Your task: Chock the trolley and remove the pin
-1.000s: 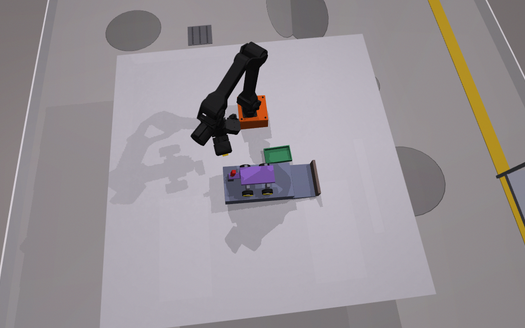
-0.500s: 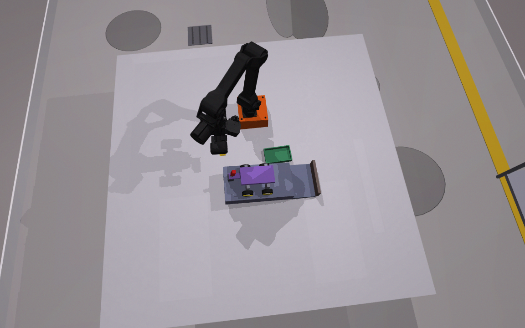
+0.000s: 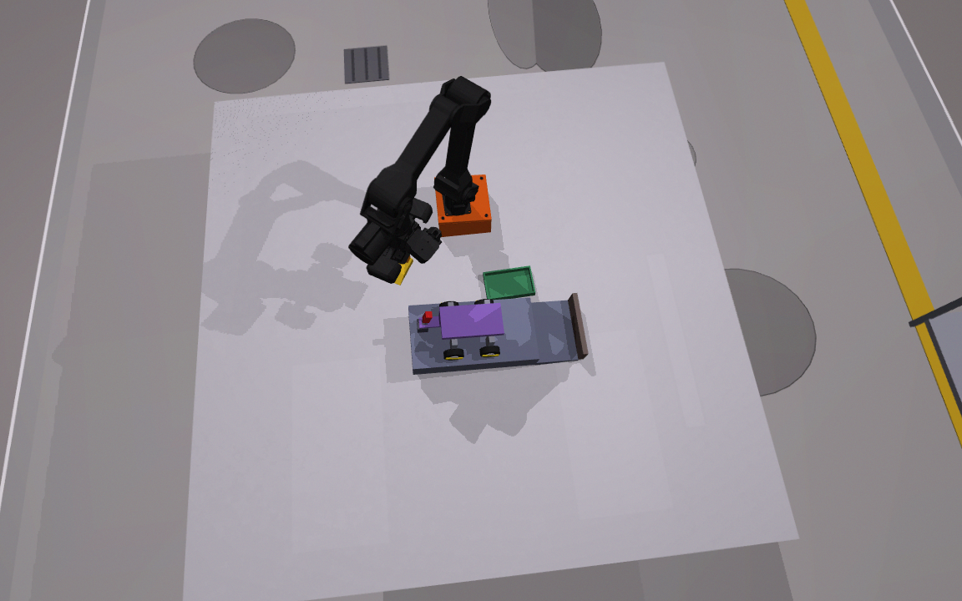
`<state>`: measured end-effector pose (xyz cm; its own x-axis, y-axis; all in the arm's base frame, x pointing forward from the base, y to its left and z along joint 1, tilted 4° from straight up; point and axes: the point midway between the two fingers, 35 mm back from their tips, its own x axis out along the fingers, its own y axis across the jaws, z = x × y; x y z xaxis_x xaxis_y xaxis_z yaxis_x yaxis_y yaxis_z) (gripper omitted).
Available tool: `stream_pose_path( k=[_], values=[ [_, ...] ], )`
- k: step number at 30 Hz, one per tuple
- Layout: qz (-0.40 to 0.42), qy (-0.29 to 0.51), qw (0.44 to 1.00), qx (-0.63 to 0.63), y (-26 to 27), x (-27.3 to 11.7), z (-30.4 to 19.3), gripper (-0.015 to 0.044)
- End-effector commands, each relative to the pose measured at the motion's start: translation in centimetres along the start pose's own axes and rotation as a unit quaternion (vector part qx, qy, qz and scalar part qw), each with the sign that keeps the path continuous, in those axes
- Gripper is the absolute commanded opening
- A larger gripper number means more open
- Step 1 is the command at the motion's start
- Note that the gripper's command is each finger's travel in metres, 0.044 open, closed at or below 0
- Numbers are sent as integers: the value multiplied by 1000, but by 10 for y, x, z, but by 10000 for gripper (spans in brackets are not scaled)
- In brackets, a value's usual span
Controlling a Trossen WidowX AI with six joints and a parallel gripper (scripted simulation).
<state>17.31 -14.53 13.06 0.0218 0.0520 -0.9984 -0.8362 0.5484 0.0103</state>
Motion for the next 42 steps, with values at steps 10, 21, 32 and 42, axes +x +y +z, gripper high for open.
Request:
stream_pose_path(
  k=[10,21,32,42],
  values=[
    [2,1,977,215,0,0,0,0],
    [2,0,918,396,0,0,0,0],
    [2,0,868,496,0,0,0,0],
    [3,-1,868,496,7,2,27,0]
  ],
)
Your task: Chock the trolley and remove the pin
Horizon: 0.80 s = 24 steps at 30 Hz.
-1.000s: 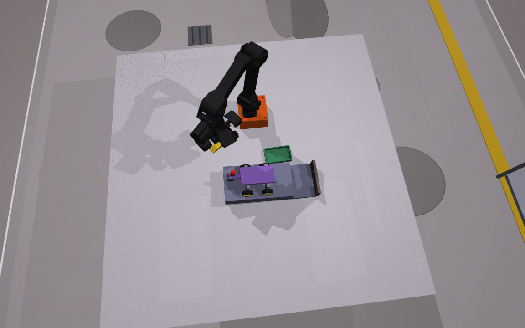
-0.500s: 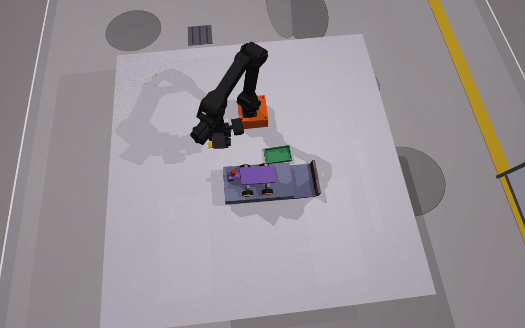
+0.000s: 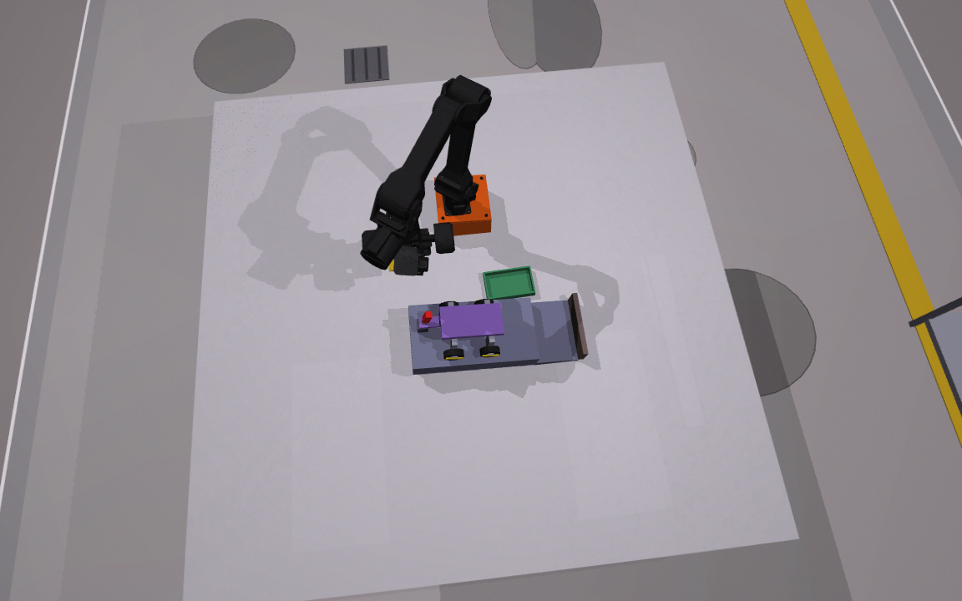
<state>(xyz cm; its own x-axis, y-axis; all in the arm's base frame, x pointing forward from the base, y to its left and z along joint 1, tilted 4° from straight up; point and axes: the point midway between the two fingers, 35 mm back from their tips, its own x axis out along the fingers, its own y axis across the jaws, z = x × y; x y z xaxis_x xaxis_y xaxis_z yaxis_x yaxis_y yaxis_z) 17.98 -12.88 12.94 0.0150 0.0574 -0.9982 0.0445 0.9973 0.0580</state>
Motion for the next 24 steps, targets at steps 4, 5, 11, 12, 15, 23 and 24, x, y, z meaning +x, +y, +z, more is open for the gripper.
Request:
stream_pose_path(
  k=[4,5,11,12,15,23,24],
  values=[
    [1,-3,1000,1,23,1,6,0],
    [1,-3,1000,1,27,2,7,0],
    [3,-3,1000,1,47,4,13,0],
    [3,-3,1000,1,51,4,14,0],
    [3,-4,1000,1,61,5,16,0],
    [5,-4,1000,1,88,7,24,0],
    [5,-4,1000,1,91,7,25,0]
  ],
)
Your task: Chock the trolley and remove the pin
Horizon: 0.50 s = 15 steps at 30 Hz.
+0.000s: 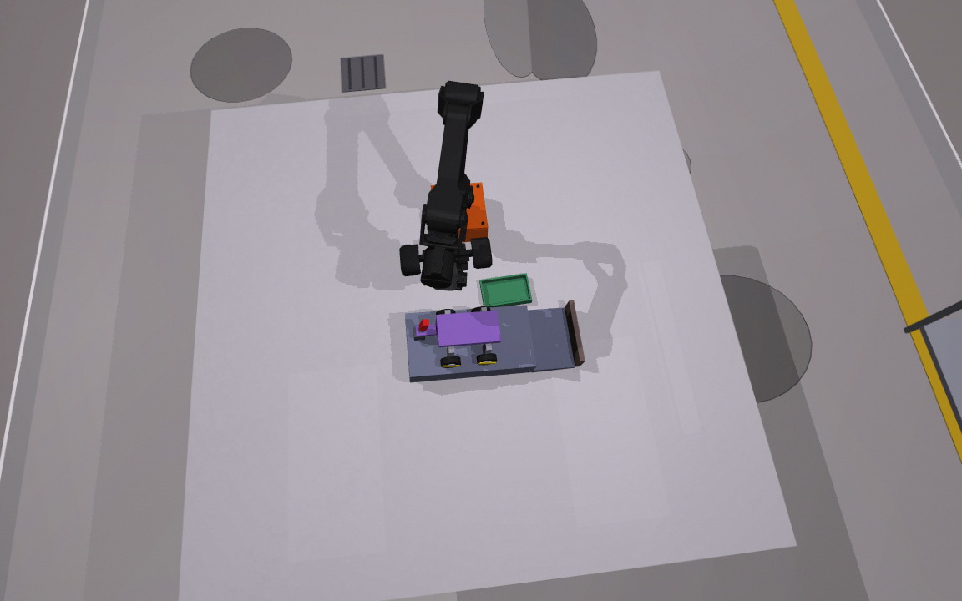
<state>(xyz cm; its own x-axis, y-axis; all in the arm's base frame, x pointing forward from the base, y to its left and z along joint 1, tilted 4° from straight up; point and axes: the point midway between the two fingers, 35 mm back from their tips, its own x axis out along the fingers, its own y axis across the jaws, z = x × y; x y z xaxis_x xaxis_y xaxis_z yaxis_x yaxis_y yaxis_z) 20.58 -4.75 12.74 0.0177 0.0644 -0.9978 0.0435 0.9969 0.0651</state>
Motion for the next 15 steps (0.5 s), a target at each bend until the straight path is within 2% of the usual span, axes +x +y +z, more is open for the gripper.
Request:
stream_pose_path(
  k=[1,15],
  values=[
    [2,-3,1000,2,13,0,3,0],
    [4,-4,1000,1,61,2,15,0]
  ],
)
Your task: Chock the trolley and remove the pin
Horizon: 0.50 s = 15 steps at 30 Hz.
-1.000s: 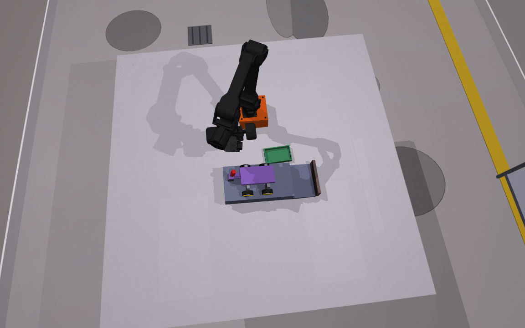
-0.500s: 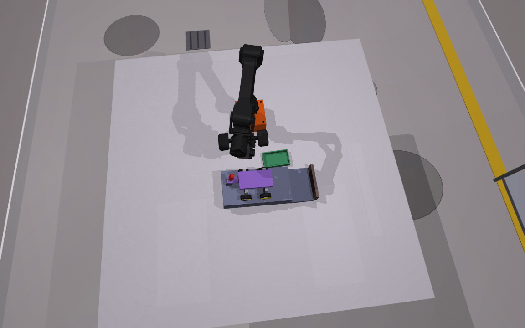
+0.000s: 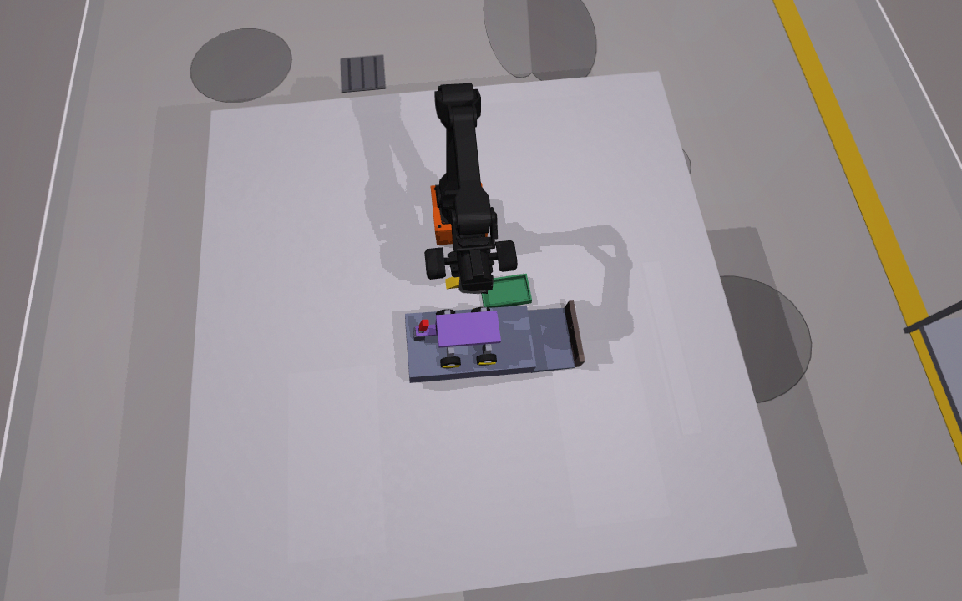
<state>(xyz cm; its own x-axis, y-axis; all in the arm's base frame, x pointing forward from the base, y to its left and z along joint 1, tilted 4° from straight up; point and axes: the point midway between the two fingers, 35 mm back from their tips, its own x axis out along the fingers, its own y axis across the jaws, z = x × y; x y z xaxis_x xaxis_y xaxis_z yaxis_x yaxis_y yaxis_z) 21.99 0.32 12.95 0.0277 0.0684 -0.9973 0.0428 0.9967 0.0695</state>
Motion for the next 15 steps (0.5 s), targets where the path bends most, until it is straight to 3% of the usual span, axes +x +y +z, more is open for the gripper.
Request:
stream_pose_path(
  k=[1,15],
  values=[
    [2,1,1000,2,13,1,4,0],
    [5,0,1000,2,66,3,17,0]
  ],
)
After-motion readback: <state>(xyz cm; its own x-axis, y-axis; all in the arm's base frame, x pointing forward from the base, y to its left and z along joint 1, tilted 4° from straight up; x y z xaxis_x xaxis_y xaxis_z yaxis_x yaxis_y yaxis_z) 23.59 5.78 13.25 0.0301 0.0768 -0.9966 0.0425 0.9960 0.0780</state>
